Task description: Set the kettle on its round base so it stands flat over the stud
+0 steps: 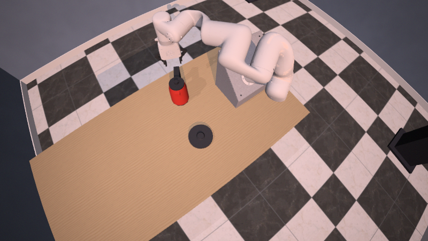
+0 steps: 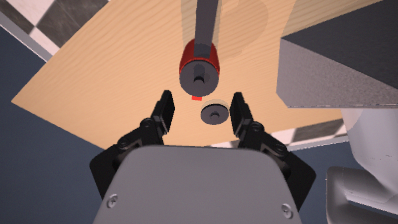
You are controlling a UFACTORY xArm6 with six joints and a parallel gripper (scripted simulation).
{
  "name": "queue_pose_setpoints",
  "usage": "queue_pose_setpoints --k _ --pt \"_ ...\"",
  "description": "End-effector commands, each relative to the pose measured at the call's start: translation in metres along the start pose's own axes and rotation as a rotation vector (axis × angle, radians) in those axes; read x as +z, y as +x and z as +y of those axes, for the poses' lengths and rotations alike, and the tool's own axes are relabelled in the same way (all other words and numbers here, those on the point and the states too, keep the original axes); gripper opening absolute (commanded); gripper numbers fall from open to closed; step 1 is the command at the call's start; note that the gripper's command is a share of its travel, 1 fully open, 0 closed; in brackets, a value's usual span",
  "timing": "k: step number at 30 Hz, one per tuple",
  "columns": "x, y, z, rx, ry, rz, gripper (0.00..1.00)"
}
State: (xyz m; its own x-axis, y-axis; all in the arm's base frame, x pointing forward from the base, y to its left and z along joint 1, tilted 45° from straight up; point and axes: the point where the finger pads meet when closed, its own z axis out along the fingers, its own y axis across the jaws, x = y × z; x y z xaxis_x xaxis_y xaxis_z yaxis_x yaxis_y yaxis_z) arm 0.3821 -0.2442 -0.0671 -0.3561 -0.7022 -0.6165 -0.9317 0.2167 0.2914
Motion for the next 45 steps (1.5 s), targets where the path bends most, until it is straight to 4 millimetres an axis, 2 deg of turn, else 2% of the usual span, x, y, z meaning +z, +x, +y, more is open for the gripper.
queue_pose_setpoints --k 1,11,45 --pt "0.0044 0.0174 -0.0010 0.071 0.012 -0.036 0.81" --pt "0.0078 0.0247 -0.0001 0.102 0.017 -0.053 0.81" --pt "0.0078 0.0249 -0.0001 0.103 0.017 -0.053 0.81"
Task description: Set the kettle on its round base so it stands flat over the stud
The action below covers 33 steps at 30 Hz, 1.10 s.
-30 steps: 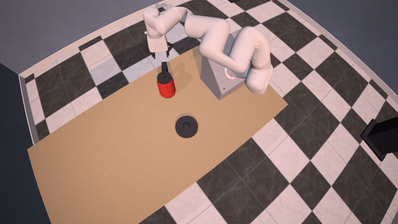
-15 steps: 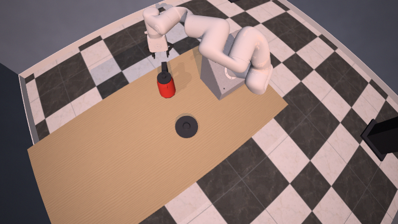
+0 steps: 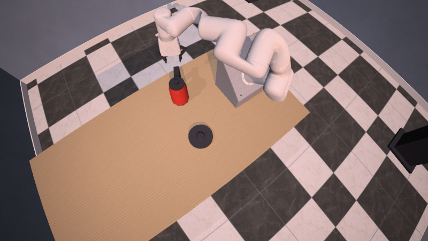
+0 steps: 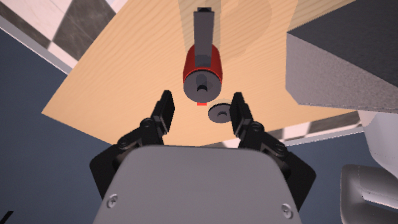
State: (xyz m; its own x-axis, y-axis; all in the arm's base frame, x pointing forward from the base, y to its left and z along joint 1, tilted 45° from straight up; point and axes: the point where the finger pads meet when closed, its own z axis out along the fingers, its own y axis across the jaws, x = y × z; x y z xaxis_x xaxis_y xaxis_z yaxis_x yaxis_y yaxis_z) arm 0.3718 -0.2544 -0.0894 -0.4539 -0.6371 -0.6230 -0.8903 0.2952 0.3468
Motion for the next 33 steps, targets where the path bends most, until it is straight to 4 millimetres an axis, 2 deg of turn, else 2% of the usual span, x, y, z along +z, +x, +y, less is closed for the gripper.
queue_pose_setpoints --k 1,11,16,26,28,33 --pt "-0.002 0.000 -0.001 -0.001 0.004 0.002 0.81" --pt "0.000 0.000 -0.001 -0.001 0.004 0.002 0.81" --pt "0.007 0.000 -0.001 -0.001 0.004 0.002 0.81" --pt "0.044 0.000 -0.001 -0.001 0.004 0.002 0.81" --pt "0.044 0.000 -0.001 -0.001 0.004 0.002 0.81" --pt "0.068 0.000 -0.001 -0.001 0.004 0.002 0.81"
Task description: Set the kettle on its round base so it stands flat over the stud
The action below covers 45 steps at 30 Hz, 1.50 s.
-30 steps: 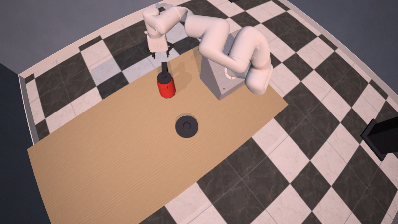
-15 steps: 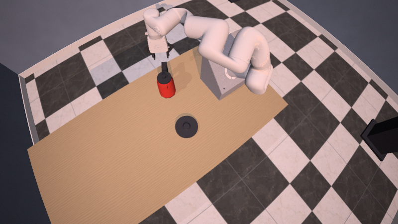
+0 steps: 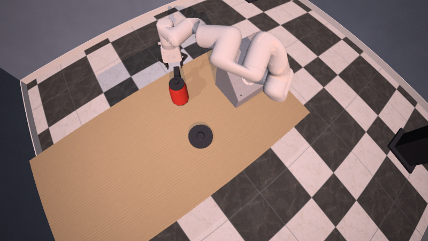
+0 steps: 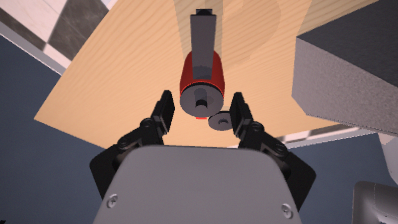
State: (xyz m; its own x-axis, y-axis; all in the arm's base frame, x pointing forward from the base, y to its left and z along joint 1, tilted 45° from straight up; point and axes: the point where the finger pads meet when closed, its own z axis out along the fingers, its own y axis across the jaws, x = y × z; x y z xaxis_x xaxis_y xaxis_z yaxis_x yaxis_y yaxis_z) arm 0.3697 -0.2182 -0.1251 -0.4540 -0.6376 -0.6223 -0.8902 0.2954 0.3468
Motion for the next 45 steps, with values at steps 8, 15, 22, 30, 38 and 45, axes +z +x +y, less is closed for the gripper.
queue_pose_setpoints --k 8,15,22,30,38,45 --pt "0.053 0.000 -0.002 -0.001 0.004 0.001 0.81" --pt "0.067 0.000 -0.002 -0.001 0.004 0.001 0.81" --pt "0.072 0.000 -0.002 -0.001 0.004 0.001 0.81" --pt "0.072 0.000 -0.002 -0.001 0.004 0.001 0.81" --pt "0.072 0.000 -0.002 -0.001 0.004 0.001 0.81" --pt "0.072 0.000 -0.002 -0.001 0.004 0.001 0.81"
